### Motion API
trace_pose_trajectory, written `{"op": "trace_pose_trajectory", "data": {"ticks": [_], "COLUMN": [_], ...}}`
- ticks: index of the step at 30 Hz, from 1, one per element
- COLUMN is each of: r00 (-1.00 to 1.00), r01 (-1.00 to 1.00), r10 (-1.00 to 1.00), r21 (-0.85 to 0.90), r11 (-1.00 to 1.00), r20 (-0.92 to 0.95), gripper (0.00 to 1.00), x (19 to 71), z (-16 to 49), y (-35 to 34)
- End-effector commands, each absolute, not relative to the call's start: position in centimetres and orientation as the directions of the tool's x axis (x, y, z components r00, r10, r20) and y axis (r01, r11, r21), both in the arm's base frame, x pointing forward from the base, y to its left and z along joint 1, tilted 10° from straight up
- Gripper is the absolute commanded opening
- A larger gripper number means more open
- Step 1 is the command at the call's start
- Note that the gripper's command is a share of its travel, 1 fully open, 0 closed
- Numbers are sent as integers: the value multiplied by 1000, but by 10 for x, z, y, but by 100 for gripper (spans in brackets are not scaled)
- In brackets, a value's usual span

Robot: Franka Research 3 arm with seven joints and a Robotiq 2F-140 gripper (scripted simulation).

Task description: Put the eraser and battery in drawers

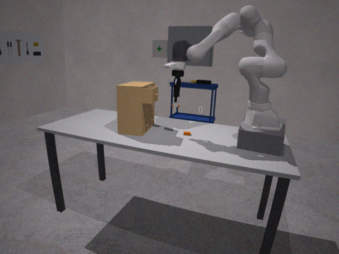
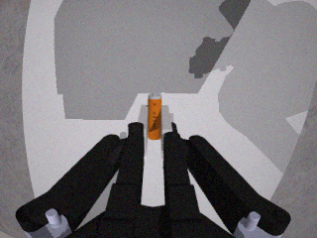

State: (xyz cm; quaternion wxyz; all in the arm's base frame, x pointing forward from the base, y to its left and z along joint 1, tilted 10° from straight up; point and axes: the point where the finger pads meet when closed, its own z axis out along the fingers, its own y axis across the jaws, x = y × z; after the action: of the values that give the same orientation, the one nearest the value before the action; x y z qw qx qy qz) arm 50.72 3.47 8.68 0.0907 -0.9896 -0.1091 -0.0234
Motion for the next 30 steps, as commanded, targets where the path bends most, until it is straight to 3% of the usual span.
{"op": "trace_pose_trajectory", "data": {"ticks": [1, 30], "r00": [972, 972], "r01": [235, 235], "r10": [231, 231], "r21": [-171, -171], "r11": [-957, -957], "r20": [46, 46], "gripper": [6, 6], "x": [501, 501], "z": [95, 211], "y": [30, 9]}}
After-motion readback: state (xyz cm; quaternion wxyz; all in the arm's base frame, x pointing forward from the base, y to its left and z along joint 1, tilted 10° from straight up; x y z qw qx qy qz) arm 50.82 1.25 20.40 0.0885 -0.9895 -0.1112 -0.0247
